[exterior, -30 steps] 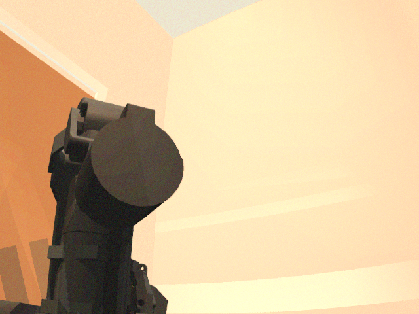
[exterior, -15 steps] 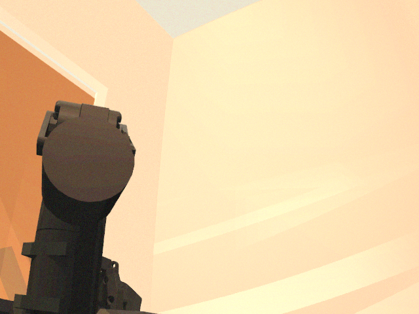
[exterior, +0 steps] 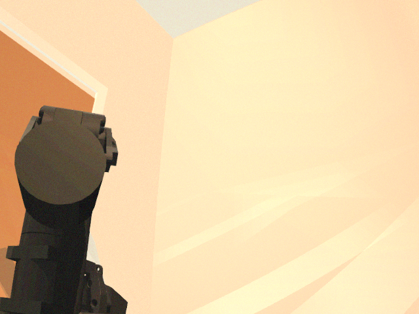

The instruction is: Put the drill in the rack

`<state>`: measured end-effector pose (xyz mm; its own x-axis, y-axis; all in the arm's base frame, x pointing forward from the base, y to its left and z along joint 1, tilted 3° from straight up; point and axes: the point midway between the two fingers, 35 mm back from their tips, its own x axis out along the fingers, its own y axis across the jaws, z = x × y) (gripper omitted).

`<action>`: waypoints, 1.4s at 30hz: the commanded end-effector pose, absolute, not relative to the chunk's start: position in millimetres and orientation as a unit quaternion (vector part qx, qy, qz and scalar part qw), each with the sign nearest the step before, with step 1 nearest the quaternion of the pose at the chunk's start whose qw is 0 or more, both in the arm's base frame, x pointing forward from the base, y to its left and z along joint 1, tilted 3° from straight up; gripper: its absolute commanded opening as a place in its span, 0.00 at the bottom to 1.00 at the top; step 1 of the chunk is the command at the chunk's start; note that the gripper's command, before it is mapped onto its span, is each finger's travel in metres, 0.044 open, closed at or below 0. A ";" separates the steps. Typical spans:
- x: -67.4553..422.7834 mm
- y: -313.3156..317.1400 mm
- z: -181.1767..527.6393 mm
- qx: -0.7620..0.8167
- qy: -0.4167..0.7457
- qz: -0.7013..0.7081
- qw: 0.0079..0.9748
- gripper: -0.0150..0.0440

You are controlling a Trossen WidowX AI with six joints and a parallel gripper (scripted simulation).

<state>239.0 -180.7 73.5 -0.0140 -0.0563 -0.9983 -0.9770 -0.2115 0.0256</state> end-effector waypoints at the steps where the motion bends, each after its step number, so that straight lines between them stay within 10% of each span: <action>1: 238.5 -181.5 65.2 -0.560 0.462 0.542 0.423 0.25; 29: 237.8 -183.1 30.7 -0.560 0.462 0.542 0.423 0.25; 42: 237.7 -182.0 34.3 -0.558 0.462 0.543 0.425 0.83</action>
<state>237.6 -182.0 34.0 -0.0175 -0.0542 -0.9984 -0.9769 -0.2118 0.0286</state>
